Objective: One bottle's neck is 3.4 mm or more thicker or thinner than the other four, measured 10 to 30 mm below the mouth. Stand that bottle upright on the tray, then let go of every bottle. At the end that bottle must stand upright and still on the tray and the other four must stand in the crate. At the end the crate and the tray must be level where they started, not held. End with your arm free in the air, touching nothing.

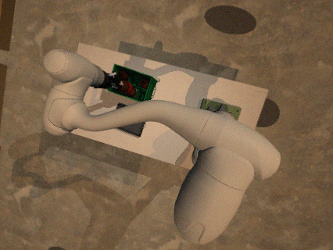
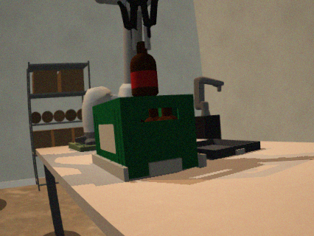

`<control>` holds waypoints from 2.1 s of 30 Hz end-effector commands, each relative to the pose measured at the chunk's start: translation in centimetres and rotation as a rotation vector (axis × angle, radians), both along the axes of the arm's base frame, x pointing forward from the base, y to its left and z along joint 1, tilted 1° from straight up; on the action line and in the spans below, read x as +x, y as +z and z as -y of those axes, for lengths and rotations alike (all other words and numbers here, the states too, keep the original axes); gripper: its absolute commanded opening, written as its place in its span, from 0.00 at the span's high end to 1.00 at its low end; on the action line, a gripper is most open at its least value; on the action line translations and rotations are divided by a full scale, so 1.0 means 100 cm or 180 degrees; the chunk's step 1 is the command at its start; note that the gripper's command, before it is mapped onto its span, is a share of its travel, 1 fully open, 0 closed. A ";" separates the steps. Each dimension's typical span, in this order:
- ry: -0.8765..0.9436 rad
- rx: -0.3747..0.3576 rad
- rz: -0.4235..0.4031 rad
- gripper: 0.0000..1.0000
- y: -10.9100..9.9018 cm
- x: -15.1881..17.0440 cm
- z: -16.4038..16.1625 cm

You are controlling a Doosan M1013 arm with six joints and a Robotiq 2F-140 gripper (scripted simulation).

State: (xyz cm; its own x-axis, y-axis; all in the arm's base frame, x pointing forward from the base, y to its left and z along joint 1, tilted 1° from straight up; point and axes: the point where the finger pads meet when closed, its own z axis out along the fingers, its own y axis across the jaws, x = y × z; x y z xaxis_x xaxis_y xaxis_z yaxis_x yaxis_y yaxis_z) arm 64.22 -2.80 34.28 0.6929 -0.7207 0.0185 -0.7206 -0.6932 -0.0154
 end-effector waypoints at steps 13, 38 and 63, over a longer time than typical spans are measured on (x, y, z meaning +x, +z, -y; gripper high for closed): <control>0.0000 0.0000 0.0000 1.00 0.000 -0.002 -0.030; 0.0000 0.0000 0.0000 1.00 0.000 -0.005 -0.080; 0.0000 0.0000 0.0000 1.00 0.000 -0.008 -0.135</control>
State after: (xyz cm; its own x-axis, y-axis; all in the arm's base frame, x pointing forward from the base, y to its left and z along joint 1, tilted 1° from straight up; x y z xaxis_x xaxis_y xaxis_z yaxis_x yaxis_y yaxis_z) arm 63.45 10.08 34.23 0.6930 -0.7207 0.0186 -0.7206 -0.6932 -0.0155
